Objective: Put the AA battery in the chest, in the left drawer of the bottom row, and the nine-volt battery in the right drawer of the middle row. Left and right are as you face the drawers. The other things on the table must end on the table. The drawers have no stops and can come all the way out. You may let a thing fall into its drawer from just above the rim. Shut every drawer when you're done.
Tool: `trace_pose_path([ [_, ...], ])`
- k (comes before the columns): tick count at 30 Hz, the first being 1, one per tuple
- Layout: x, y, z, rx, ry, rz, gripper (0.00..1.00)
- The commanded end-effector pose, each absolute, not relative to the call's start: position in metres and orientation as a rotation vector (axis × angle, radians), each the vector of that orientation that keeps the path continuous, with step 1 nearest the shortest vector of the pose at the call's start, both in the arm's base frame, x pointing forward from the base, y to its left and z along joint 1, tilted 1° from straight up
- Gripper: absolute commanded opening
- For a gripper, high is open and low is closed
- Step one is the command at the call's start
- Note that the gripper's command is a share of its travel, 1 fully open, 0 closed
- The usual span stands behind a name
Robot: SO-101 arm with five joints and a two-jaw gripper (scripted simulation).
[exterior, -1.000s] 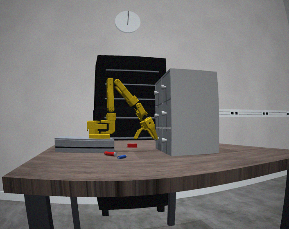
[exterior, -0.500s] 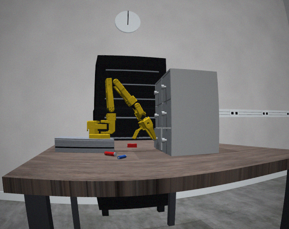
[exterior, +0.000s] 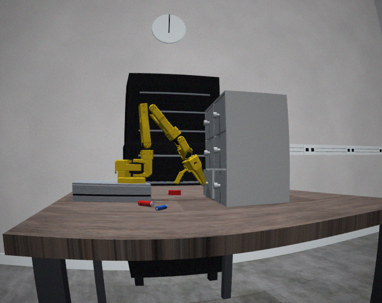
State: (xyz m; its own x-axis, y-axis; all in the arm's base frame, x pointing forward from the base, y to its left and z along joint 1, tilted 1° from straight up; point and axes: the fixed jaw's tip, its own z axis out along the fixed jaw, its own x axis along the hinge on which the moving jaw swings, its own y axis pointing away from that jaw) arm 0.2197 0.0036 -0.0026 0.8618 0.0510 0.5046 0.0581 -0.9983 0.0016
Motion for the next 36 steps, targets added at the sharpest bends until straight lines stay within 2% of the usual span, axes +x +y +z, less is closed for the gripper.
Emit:
trace_pose_path([
  [1, 0.217, 0.003, -0.002, -3.017, -0.083, -0.823, 0.0],
  [36, 0.207, 0.004, -0.002, -3.015, -0.095, -0.823, 0.0],
])
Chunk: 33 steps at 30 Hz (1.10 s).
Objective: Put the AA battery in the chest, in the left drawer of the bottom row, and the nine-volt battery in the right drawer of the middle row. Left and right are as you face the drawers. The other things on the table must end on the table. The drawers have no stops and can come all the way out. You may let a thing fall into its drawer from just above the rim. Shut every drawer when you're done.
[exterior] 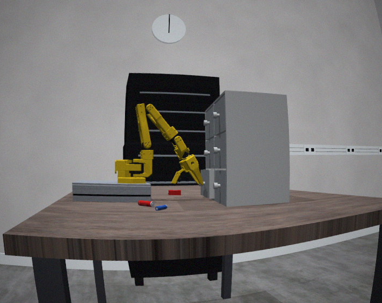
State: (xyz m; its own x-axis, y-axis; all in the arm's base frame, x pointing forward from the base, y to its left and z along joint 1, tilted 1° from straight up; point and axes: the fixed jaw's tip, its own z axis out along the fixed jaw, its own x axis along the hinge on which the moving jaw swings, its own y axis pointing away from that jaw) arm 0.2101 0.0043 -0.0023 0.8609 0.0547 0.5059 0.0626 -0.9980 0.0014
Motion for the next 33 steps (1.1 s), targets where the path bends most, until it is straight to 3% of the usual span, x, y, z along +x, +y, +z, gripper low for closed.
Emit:
trace_pose_path([
  [1, 0.2067, 0.0045, -0.0019, -3.014, -0.096, -0.823, 0.0],
  [33, 0.1984, 0.0054, -0.002, -3.012, -0.107, -0.823, 0.0],
])
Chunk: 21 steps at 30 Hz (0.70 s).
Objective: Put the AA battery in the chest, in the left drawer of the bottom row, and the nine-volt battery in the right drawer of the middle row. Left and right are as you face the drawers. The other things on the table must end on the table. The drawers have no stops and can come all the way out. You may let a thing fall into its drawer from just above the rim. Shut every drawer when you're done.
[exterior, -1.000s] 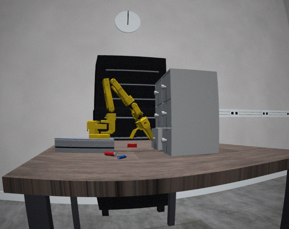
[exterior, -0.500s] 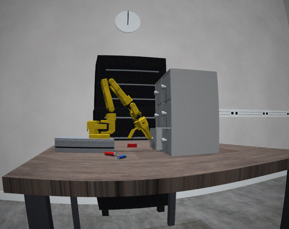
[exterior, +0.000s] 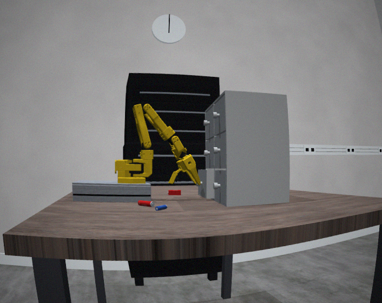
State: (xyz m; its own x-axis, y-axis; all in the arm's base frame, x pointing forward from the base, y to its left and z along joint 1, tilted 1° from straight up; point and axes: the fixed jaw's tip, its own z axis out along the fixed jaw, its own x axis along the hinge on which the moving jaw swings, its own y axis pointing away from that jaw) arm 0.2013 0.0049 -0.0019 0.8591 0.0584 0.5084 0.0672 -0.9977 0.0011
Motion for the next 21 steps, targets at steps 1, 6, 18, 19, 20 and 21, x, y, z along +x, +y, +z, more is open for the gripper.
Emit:
trace_pose_path([
  [1, 0.1978, 0.0054, -0.002, -3.012, -0.107, -0.823, 0.0],
  [6, 0.195, 0.0057, -0.002, -3.011, -0.111, -0.822, 0.0],
  [18, 0.1895, 0.0063, -0.0021, -3.01, -0.119, -0.822, 0.0],
  [19, 0.1895, 0.0063, -0.0021, -3.01, -0.119, -0.822, 0.0],
  [20, 0.1895, 0.0063, -0.0021, -3.01, -0.119, -0.822, 0.0],
  [21, 0.1895, 0.0063, -0.0021, -3.01, -0.119, -0.822, 0.0],
])
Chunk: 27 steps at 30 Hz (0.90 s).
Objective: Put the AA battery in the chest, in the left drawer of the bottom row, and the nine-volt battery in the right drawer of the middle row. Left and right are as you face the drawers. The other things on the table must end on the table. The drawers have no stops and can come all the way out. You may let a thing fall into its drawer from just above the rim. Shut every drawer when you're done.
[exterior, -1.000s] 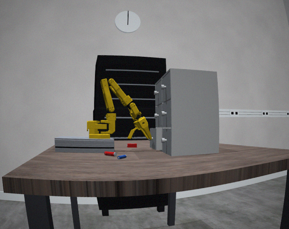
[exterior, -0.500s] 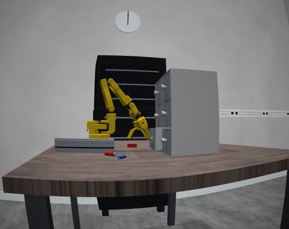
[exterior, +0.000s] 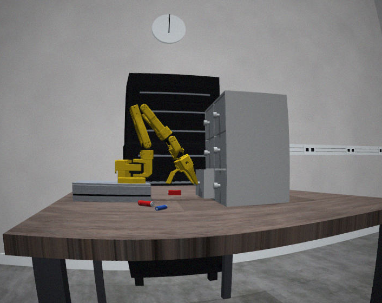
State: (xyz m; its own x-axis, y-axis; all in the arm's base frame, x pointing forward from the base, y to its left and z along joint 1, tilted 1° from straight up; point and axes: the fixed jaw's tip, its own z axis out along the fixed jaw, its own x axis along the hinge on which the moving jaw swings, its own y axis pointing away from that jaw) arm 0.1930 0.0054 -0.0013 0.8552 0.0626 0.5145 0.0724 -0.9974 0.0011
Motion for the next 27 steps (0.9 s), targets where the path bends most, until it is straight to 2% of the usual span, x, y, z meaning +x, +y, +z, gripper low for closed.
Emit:
trace_pose_path([
  [1, 0.1895, 0.0063, -0.0021, -3.01, -0.119, -0.822, 0.0],
  [27, 0.181, 0.0072, -0.0021, -3.007, -0.133, -0.822, 0.0],
])
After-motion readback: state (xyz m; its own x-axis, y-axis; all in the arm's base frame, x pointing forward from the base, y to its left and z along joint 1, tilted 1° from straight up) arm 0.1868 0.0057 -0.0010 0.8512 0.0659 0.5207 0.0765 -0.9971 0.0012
